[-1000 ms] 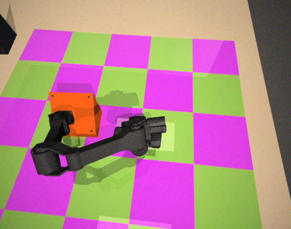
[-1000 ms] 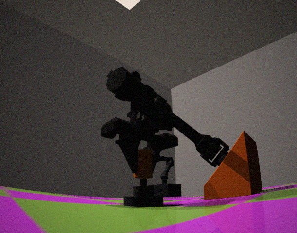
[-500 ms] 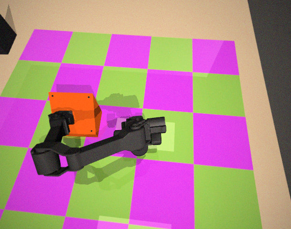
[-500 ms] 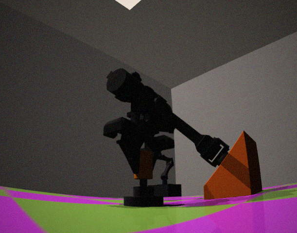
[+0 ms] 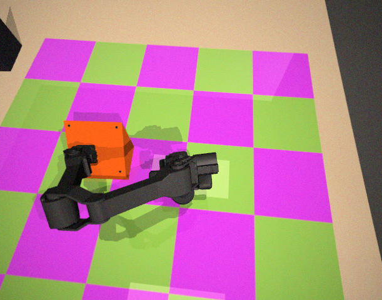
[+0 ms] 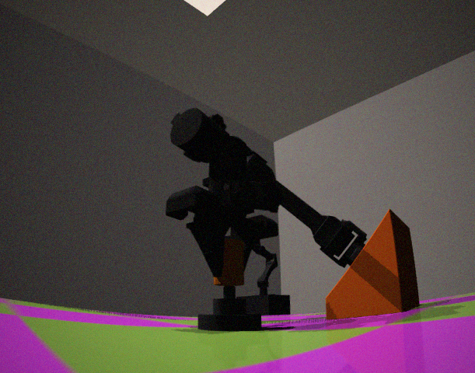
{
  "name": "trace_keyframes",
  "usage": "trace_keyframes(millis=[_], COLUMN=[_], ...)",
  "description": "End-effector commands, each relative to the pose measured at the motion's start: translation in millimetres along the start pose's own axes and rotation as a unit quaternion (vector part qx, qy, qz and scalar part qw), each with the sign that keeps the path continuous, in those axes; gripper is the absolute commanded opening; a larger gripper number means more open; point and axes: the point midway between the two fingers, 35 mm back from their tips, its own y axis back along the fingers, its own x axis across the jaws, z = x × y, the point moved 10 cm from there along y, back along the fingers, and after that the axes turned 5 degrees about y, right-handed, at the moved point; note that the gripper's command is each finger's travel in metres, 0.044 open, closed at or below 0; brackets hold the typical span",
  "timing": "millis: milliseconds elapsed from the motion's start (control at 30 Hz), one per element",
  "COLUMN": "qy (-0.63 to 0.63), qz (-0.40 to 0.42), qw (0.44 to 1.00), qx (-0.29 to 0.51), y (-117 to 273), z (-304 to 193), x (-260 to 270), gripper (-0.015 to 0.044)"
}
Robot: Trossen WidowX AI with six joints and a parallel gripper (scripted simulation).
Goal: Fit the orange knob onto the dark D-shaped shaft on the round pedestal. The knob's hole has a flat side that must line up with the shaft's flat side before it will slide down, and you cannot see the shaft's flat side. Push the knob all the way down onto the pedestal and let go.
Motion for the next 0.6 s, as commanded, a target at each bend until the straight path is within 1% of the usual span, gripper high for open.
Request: trace_keyframes(millis=[0, 133, 567], qy=[0.037, 0.099, 0.099], qz=[-0.002, -0.002, -0.002], qw=[0.999, 0.995, 0.995], qx=[0.001, 0.001, 0.001], y=[2.3, 1.0, -2.4], z=[0.3, 1.0, 1.1], x=[-0.9, -1.2, -0.6], gripper=[0.0, 0.0, 0.0])
